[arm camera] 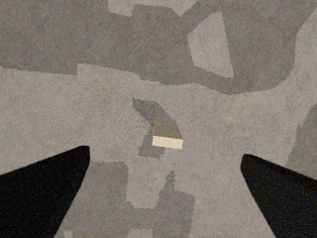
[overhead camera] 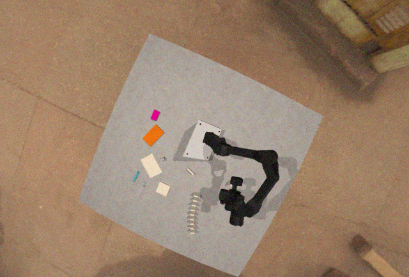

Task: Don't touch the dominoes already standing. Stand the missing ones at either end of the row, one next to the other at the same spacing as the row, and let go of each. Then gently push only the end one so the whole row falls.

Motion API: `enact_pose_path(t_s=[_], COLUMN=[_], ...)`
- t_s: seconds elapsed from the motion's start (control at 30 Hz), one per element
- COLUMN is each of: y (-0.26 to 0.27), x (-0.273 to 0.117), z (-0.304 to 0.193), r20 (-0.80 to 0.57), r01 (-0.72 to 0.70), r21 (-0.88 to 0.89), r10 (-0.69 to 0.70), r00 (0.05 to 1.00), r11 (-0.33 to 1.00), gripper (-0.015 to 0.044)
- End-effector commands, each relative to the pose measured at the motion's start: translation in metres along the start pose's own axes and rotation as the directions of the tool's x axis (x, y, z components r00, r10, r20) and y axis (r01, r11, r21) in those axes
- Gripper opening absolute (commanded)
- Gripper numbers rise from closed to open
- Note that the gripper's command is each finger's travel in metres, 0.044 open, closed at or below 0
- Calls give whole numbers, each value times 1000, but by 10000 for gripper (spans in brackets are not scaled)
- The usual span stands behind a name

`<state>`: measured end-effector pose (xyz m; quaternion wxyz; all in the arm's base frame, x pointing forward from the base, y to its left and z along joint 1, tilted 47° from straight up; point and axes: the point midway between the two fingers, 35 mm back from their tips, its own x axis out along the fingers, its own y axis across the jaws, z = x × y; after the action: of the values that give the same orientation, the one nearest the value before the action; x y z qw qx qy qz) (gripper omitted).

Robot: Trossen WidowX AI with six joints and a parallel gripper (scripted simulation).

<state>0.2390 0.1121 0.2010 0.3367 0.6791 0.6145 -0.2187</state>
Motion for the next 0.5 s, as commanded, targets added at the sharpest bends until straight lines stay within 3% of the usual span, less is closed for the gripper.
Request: enact_pose_path(t_s=[0.0,0.17,0.47], y=[-3,-3,-4], x=[-7,-2,56], z=[-8,-8,-12], r20=[-48,-47,-52], r01=[23,24,22], r21=[70,70,69], r10=[-20,-21,-18], r00=[999,999,998], r11=[997,997,997], gripper=[440,440,440])
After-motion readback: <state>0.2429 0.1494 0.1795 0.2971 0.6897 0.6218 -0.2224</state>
